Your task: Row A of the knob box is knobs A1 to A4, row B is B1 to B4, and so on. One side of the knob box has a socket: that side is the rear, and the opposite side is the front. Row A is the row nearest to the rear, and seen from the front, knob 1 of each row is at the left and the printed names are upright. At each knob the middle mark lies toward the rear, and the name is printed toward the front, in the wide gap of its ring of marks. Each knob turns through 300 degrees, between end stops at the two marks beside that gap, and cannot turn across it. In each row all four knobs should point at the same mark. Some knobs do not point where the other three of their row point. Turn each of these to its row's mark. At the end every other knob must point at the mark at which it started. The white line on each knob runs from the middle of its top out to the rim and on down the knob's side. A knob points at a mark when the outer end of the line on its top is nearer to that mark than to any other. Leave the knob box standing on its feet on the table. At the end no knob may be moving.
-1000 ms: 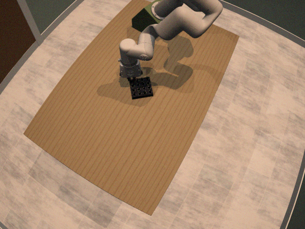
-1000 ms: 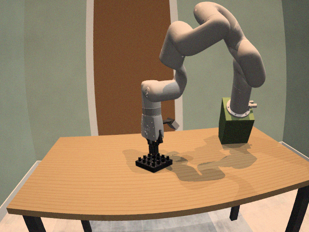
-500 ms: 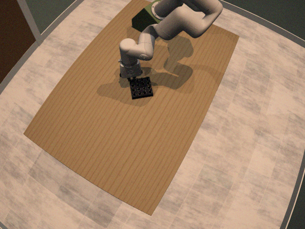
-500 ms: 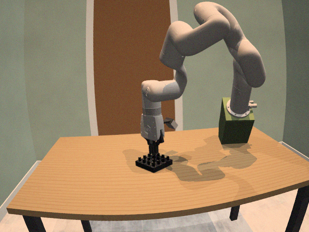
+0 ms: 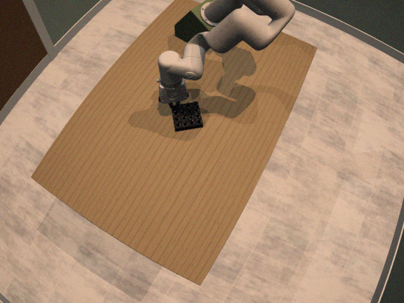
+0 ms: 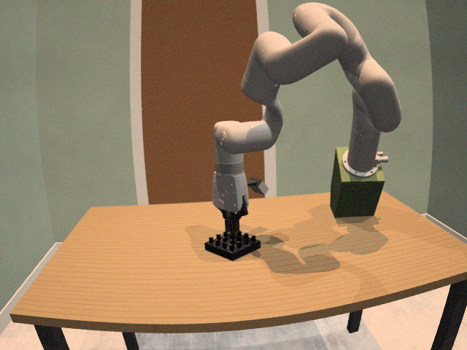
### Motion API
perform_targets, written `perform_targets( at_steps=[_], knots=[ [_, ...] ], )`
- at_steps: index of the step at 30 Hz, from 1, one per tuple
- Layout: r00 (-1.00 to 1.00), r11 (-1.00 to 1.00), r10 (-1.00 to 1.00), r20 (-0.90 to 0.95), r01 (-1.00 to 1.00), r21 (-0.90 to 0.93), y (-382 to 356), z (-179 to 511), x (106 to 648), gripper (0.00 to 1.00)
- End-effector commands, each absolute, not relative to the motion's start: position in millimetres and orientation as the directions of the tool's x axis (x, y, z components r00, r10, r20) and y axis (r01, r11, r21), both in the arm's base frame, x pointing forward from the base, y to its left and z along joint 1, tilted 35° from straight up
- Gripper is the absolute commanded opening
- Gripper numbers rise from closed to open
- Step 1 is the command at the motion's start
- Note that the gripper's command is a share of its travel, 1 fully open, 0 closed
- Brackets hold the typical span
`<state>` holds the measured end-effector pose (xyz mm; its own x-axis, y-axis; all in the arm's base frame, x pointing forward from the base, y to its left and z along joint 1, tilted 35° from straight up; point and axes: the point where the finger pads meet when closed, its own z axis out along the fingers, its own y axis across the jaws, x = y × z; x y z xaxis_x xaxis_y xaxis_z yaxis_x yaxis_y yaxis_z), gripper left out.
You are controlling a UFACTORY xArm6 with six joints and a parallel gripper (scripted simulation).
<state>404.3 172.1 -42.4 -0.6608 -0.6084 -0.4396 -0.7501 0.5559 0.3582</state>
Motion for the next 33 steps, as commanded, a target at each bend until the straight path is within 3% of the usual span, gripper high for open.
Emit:
perform_targets(
  at_steps=[1,4,5,33],
  knots=[
    [-0.66,0.557,-0.608,-0.441,-0.751,0.356,171.8,-41.6,405.4,0.08],
    [-0.66,0.557,-0.608,-0.441,-0.751,0.356,171.8,-41.6,405.4,0.08],
    [-0.66,0.557,-0.608,-0.441,-0.751,0.356,171.8,-41.6,405.4,0.19],
    [-0.66,0.557,-0.608,-0.441,-0.751,0.356,166.1,-33.3,405.2,0.19]
  ],
)
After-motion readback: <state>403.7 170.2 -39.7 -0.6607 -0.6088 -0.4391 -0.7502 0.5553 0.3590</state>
